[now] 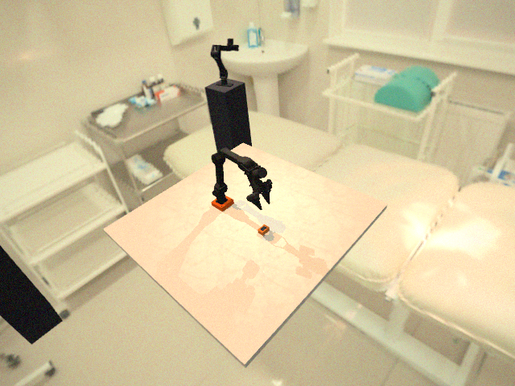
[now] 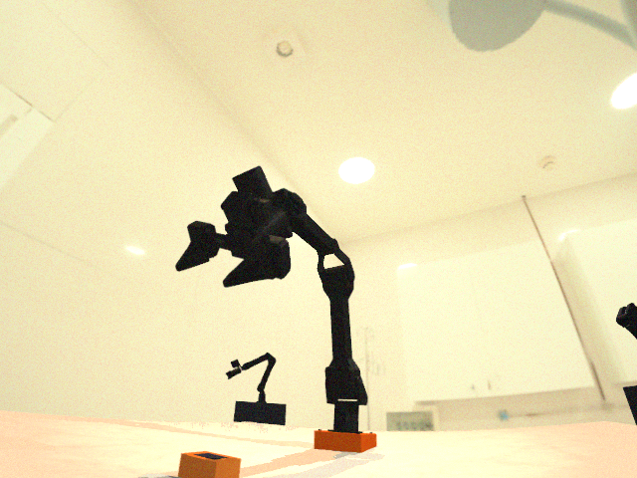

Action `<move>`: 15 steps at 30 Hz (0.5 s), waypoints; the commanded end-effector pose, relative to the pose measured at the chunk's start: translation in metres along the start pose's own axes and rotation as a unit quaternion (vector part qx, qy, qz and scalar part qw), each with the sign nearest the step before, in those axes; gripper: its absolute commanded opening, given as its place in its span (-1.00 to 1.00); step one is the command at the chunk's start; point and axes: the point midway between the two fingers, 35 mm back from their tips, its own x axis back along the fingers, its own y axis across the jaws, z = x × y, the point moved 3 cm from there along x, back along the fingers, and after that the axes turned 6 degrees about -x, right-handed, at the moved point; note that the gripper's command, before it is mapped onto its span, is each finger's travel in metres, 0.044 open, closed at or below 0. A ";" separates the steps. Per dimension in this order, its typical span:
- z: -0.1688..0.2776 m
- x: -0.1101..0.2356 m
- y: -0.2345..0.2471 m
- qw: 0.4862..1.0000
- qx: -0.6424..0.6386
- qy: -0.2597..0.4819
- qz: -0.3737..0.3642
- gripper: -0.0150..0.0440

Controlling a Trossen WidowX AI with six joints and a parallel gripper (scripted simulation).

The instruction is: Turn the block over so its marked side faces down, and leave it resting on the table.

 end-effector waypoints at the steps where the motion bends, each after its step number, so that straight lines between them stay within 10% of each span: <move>1: 0.028 -0.041 0.017 0.993 -0.052 0.096 -0.044 1.00; 8: 0.087 -0.098 0.048 0.942 -0.154 0.285 -0.092 1.00; 15: 0.100 -0.119 0.055 0.940 -0.156 0.289 -0.092 1.00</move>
